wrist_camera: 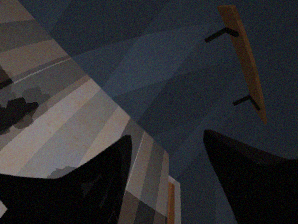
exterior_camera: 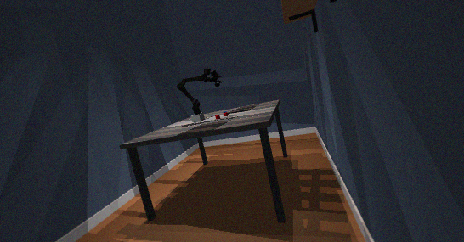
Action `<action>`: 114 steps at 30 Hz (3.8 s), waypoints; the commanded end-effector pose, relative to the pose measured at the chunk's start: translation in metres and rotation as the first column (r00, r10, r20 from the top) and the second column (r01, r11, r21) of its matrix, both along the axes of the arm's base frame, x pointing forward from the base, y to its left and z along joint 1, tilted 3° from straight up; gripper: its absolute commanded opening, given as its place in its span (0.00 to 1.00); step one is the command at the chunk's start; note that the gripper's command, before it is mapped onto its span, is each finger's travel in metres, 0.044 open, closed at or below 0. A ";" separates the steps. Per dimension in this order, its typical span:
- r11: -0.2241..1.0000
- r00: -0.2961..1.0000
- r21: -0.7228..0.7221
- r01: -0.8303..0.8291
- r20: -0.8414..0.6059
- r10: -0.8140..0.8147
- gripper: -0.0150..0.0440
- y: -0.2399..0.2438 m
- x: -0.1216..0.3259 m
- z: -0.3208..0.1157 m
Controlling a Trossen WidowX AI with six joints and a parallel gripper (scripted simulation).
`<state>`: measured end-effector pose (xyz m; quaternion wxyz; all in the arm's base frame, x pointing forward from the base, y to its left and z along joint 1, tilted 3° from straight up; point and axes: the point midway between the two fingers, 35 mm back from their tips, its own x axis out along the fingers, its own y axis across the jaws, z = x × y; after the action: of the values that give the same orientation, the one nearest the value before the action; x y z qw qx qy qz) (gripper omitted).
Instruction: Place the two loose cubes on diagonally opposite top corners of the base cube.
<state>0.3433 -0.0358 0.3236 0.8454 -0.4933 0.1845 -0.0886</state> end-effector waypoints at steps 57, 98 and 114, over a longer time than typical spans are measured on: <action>0.923 0.348 0.278 0.265 -0.921 0.177 0.70 -0.119 -0.071 -0.317; 0.922 0.349 0.279 0.268 -0.920 0.177 0.43 -0.119 -0.067 -0.283; 0.923 0.348 0.278 0.265 -0.920 0.177 0.43 -0.115 -0.071 -0.232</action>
<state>0.2715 -0.1510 0.0811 0.6597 -0.2737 0.6625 0.2258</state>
